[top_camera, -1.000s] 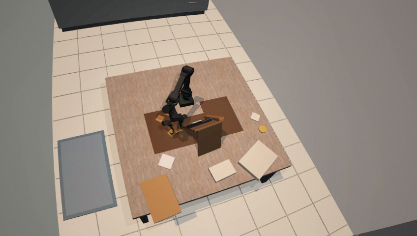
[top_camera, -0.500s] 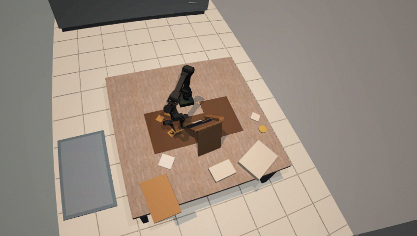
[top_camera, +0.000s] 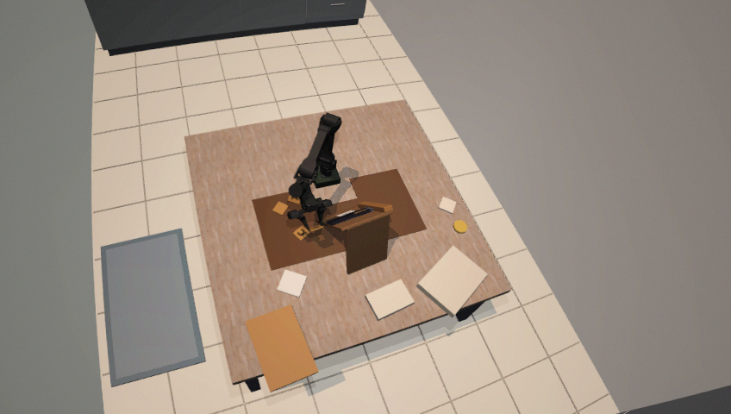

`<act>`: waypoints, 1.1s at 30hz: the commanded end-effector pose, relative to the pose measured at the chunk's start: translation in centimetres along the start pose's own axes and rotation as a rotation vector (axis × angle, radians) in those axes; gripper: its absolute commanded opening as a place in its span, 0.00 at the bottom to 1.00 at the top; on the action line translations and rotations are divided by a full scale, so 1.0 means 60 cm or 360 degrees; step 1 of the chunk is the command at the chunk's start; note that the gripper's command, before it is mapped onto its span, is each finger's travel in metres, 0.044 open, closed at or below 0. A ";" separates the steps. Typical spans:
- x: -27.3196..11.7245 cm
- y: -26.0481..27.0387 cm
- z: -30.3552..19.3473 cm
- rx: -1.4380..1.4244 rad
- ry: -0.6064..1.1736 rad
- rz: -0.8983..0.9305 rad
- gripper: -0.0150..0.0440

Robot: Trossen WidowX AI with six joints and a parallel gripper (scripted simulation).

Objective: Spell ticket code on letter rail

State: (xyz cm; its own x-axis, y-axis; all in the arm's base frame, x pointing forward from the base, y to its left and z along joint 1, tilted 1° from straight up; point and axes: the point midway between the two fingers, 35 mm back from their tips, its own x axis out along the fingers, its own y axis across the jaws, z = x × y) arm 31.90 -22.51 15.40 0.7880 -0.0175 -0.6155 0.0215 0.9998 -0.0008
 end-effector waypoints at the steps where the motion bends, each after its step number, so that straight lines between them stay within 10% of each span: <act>1: 0.000 0.005 -0.003 0.0011 0.0006 -0.0003 0.25; 33: 0.000 0.032 -0.003 0.0013 0.0006 -0.0002 0.25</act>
State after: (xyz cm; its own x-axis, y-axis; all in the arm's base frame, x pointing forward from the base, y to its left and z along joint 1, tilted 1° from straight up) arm 31.97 -20.85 15.40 0.7879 -0.0164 -0.6156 0.0214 0.9998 0.0009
